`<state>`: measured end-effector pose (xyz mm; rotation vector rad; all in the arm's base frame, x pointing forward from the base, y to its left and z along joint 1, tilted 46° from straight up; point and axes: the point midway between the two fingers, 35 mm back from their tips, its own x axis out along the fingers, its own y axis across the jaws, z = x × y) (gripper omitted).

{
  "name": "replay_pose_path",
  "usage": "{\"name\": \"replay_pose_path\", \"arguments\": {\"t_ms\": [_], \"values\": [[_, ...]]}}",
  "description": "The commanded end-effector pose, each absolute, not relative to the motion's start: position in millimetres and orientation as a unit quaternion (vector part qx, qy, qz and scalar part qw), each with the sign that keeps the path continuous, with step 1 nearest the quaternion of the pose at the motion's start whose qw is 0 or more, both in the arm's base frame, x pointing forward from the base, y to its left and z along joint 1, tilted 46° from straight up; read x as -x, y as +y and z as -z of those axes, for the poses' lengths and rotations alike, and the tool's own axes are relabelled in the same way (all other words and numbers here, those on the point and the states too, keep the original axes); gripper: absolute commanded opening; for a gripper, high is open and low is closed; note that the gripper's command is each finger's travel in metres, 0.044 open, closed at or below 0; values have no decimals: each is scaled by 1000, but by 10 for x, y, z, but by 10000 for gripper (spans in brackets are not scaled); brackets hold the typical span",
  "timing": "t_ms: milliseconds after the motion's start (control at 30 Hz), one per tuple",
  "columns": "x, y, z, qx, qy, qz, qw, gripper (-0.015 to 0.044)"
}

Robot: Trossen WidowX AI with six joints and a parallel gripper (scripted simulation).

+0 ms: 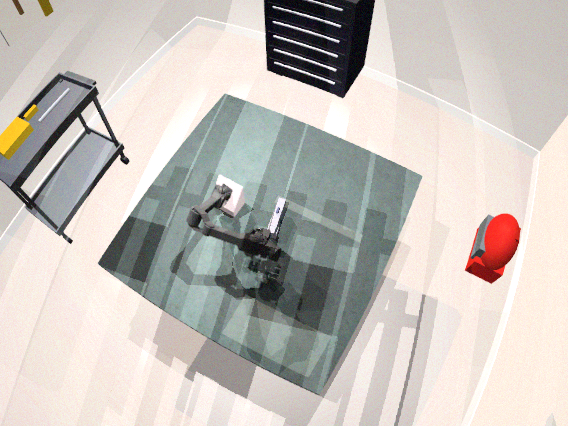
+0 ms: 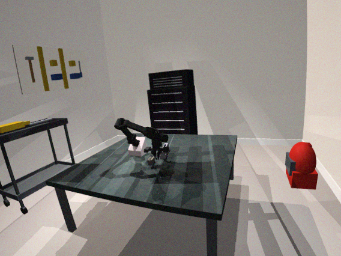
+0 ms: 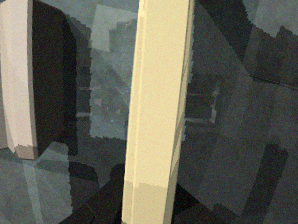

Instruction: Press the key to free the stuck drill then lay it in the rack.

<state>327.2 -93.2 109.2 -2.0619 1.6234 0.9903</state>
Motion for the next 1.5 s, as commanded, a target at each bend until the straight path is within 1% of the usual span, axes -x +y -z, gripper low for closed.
{"name": "replay_pose_path", "arguments": {"t_ms": [0, 667, 1467], "values": [[-3282, -904, -1107, 726, 569, -347, 167, 0], [-3289, -845, -1128, 726, 569, -347, 167, 0], [-2851, -1044, -1258, 726, 570, -347, 167, 0]]}}
